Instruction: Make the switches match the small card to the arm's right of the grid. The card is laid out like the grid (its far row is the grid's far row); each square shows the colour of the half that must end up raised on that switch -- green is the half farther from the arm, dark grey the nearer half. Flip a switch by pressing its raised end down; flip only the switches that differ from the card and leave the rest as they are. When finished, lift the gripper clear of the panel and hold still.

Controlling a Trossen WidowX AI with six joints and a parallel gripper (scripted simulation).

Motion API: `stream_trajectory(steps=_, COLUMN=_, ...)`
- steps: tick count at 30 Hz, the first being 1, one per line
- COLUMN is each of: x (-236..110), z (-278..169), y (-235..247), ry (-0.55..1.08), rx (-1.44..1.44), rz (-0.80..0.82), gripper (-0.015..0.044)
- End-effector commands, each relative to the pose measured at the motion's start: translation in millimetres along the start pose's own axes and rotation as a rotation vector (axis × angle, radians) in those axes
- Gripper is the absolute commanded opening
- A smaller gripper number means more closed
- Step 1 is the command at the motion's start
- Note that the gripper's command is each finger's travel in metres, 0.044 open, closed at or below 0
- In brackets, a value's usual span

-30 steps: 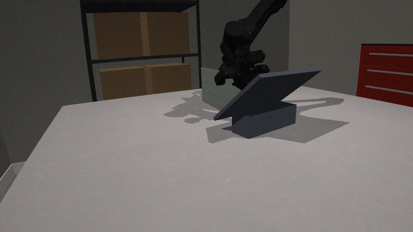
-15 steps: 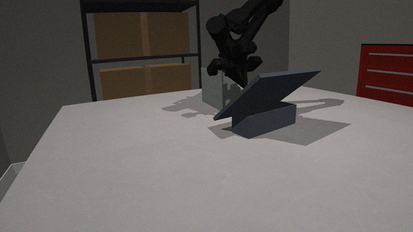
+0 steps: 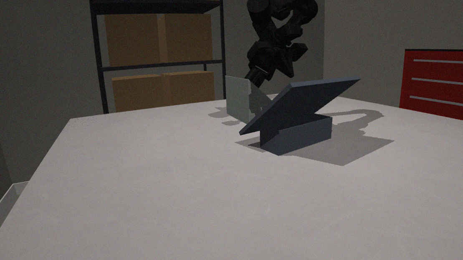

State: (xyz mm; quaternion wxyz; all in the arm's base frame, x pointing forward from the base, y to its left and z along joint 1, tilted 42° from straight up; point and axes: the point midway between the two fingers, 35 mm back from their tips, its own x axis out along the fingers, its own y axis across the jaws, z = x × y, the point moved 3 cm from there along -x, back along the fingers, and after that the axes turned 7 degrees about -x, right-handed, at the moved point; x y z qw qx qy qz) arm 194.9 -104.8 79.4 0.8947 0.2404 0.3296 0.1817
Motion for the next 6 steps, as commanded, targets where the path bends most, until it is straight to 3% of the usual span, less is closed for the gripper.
stream_trajectory(steps=1, x=-0.3, z=2.2, y=3.4, ry=0.002, rx=0.019, rz=0.005, gripper=0.0)
stream_trajectory(steps=6, x=-0.3, z=2.2, y=3.4, ry=0.002, rx=0.019, rz=0.005, gripper=0.0)
